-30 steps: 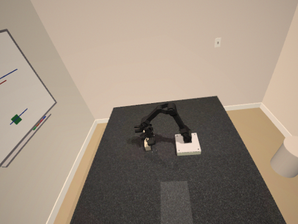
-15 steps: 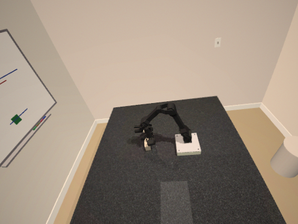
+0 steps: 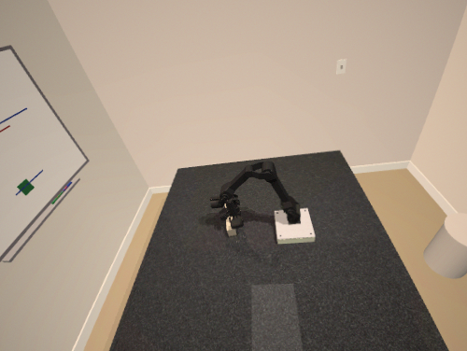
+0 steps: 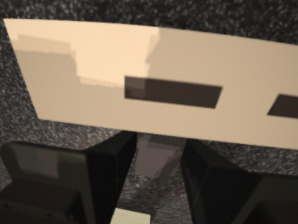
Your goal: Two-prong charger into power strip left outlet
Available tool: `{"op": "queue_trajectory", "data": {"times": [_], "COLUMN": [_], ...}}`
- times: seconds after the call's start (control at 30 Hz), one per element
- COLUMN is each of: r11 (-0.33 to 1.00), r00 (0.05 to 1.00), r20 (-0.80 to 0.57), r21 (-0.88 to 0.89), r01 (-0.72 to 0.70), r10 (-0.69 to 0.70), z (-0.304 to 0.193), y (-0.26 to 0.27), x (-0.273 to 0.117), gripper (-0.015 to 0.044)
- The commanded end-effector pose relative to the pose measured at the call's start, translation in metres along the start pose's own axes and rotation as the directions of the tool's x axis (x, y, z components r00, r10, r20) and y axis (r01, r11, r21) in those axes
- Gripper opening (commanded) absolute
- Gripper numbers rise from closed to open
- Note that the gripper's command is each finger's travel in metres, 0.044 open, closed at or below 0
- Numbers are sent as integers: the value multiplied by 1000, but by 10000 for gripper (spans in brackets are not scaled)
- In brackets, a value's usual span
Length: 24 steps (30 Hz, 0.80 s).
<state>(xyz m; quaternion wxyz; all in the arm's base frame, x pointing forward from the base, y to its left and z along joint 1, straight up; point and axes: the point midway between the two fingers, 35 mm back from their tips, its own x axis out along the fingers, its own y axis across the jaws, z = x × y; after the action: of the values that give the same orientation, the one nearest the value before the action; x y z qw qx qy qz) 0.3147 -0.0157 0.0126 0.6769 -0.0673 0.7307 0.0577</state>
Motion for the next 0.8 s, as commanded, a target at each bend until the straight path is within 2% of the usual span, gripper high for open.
{"op": "queue_trajectory", "data": {"times": [0.0,0.23,0.77], "r11": [1000,1000,1000], "r00": [1000,1000,1000], "r20": [1,2,13], "r21": [0,0,-1], "r01": [0,0,0], "r10": [0,0,0], "z": [0,0,-4], "y": [0,0,0], "x": [0,0,0], "gripper": [263,440,440]}}
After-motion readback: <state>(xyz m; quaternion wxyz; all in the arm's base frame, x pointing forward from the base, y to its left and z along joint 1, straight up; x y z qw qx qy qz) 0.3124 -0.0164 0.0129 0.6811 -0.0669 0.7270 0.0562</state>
